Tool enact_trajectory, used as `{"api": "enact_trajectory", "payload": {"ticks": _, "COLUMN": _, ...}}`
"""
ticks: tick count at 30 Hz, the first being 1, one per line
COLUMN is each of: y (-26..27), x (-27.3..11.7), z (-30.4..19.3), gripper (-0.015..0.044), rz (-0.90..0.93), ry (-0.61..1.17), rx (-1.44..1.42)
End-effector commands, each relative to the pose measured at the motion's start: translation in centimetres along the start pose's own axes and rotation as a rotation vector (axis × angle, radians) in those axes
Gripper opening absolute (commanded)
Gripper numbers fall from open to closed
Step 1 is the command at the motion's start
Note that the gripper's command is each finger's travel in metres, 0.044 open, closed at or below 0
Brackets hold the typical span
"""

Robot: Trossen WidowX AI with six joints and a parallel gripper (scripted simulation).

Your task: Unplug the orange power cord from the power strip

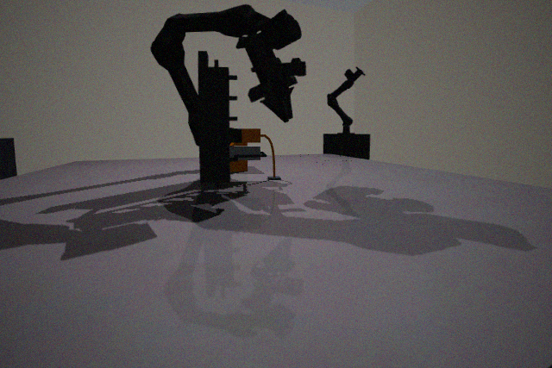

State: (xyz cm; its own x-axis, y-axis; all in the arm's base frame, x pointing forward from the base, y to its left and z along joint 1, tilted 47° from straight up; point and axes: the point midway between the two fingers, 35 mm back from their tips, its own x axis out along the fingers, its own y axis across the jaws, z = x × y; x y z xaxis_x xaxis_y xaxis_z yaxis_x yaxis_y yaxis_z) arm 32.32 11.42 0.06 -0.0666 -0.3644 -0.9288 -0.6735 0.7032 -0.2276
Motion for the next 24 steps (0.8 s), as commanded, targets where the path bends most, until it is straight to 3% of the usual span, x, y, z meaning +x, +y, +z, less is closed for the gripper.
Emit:
{"api": "enact_trajectory", "payload": {"ticks": 1, "y": 1.7, "x": 0.9, "z": -3.9, "gripper": 0.016, "rz": -0.156, "ry": 0.321, "rx": -0.433}}
{"api": "enact_trajectory", "payload": {"ticks": 3, "y": 1.9, "x": 0.9, "z": -4.6, "gripper": 0.016, "rz": -0.185, "ry": 0.389, "rx": -0.525}}
{"api": "enact_trajectory", "payload": {"ticks": 24, "y": 1.3, "x": 0.4, "z": -5.4, "gripper": 0.016, "rz": -0.185, "ry": 0.389, "rx": -0.525}}
